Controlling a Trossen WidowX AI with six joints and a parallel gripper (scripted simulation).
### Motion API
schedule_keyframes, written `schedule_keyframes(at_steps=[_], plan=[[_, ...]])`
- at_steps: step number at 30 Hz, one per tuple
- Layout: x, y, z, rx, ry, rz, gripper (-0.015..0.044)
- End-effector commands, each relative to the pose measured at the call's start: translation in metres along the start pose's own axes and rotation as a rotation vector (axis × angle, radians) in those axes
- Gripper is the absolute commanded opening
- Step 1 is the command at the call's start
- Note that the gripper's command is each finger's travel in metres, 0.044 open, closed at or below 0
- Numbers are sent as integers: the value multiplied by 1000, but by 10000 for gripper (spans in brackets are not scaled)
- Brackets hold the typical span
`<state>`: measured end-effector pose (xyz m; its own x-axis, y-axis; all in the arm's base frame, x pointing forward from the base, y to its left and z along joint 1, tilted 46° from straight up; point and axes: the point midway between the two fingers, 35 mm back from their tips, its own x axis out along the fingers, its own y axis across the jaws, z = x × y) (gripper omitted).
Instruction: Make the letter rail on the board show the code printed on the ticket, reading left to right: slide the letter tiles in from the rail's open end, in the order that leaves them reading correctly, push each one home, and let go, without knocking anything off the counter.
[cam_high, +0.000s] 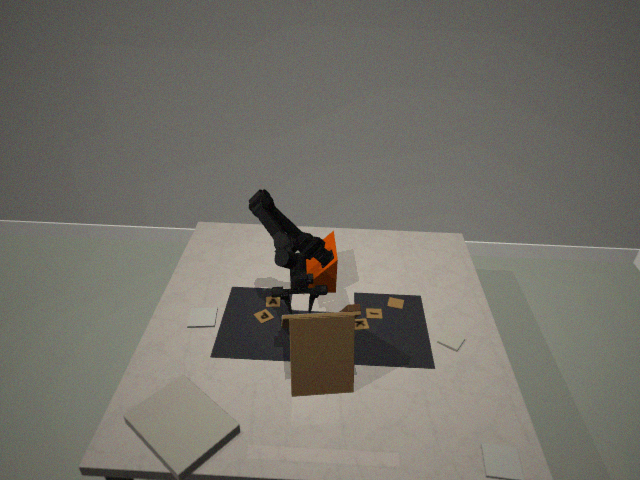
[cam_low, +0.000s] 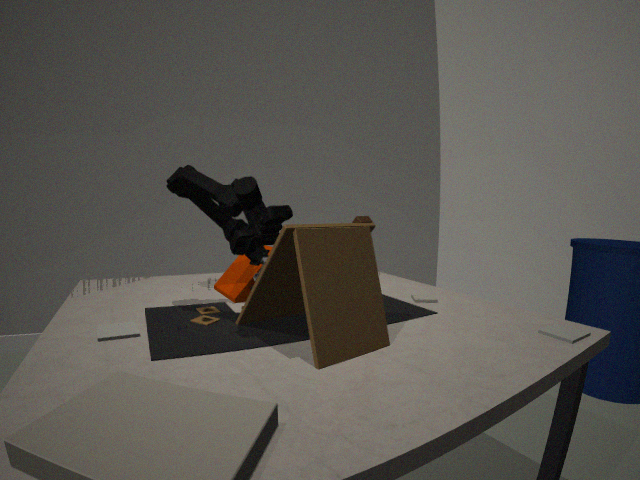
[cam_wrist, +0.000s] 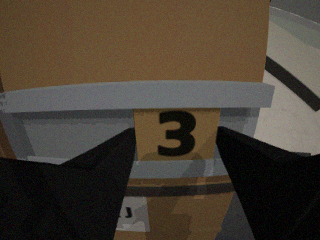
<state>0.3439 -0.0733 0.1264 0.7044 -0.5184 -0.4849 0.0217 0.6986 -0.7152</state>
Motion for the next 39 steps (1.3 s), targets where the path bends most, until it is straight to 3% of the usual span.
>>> schedule_keyframes(at_steps=[1, 39], plan=[[1, 5, -1, 1, 6, 2, 0], [1, 37, -1, 1, 6, 3, 0]])
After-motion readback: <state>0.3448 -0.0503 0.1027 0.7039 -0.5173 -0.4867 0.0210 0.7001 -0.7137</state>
